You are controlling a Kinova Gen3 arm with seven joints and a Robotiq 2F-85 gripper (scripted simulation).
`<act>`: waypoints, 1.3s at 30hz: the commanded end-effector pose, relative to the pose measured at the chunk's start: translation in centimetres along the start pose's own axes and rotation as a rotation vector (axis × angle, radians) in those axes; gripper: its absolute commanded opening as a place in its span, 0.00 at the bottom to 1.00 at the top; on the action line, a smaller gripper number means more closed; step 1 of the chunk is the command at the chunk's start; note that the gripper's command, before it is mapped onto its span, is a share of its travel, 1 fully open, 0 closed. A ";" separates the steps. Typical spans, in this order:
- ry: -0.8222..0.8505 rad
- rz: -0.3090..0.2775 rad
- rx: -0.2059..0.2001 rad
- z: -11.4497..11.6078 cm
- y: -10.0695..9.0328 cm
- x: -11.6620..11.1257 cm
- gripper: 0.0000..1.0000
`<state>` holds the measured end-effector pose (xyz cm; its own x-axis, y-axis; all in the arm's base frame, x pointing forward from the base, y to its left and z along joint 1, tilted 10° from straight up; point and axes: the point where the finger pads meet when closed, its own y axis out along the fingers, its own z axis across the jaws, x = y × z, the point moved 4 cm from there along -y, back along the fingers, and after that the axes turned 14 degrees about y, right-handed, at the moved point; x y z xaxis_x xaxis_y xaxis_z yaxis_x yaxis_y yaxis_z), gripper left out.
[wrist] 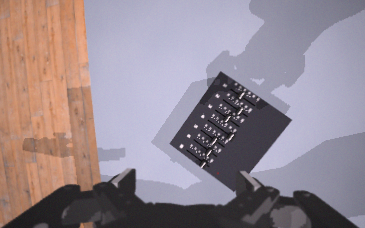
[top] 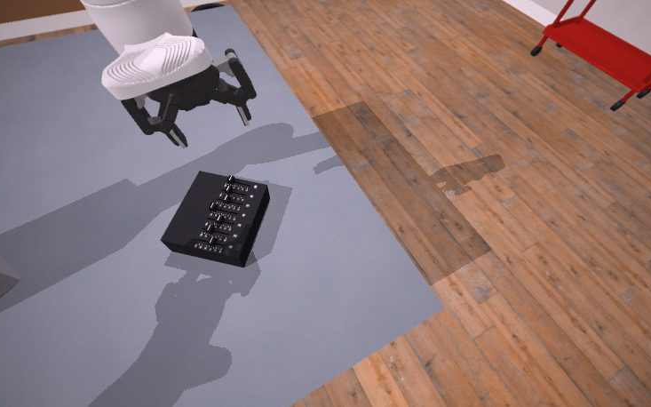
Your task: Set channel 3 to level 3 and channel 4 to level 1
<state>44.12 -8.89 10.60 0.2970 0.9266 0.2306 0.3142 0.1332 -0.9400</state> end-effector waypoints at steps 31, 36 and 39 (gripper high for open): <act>-0.061 0.057 0.083 2.4 1.9 -1.4 1.00; -0.061 0.057 0.083 2.4 1.9 -1.4 1.00; -0.067 0.065 0.093 2.7 2.1 -1.6 1.00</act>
<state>42.20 -9.20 7.93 0.2677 0.9493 0.1651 0.2241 0.1053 -0.9689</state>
